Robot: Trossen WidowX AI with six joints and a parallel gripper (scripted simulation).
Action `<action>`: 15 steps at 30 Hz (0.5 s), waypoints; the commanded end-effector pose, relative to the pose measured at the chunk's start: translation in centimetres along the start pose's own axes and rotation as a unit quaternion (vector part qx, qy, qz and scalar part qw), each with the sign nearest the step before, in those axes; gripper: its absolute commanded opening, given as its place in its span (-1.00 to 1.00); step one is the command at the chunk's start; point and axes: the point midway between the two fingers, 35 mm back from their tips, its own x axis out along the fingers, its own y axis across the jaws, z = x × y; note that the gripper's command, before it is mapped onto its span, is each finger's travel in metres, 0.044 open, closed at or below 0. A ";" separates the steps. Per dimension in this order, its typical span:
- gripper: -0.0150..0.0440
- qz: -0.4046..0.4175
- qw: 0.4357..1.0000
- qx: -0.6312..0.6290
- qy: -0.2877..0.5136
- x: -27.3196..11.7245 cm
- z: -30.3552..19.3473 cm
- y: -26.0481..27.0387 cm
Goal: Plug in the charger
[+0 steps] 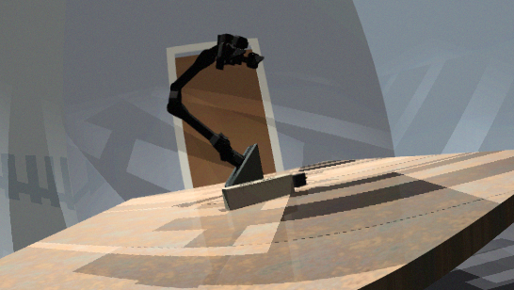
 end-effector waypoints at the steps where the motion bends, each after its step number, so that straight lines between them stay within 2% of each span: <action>1: 1.00 0.001 0.999 -0.036 0.027 1.7 -0.9 0.6; 15: 1.00 0.020 0.975 -0.170 0.140 8.5 -5.6 2.5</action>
